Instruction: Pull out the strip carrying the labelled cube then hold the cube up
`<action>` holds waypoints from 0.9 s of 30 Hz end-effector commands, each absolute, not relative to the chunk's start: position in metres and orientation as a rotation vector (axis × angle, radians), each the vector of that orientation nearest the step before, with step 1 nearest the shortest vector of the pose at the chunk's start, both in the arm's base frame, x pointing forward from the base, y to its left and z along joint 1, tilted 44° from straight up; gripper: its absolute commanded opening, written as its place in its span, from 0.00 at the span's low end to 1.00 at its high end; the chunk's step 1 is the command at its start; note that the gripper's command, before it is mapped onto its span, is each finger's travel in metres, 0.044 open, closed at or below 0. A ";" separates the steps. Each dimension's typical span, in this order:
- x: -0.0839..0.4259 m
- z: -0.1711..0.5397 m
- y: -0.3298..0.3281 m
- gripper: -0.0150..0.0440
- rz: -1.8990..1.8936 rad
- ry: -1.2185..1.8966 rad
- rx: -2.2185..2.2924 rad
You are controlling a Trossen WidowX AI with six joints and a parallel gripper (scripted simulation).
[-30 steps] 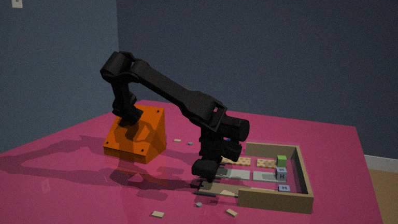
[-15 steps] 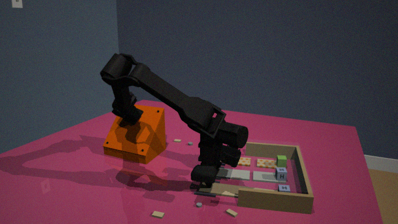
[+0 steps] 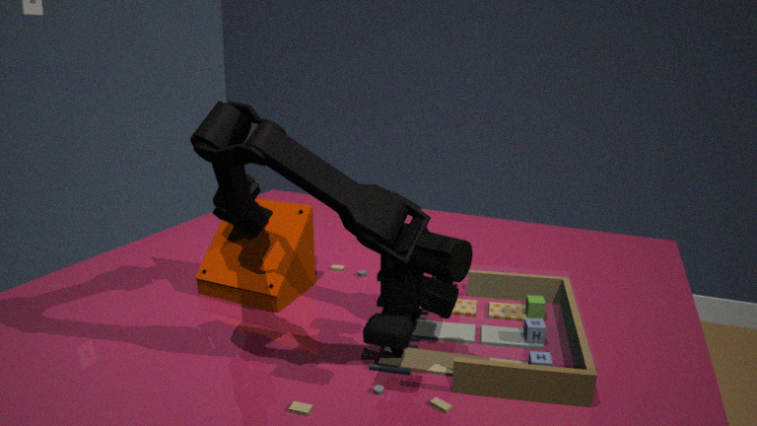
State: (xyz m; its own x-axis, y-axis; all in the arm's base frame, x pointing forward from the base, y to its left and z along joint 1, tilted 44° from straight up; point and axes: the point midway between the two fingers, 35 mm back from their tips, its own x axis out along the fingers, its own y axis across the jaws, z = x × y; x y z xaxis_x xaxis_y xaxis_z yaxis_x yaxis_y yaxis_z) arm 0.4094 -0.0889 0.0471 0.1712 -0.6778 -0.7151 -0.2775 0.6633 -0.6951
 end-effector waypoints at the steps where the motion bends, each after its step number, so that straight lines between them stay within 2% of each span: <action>1: 0.410 0.046 -0.088 0.25 -0.334 1.412 -0.862; 27: 0.393 0.047 -0.096 0.25 -0.334 1.413 -0.862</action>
State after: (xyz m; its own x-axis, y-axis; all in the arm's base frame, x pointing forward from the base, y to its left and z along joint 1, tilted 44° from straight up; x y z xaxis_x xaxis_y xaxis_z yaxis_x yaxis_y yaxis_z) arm 0.4000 -0.0927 0.0486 0.1820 -0.6746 -0.7154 -0.2745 0.6638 -0.6957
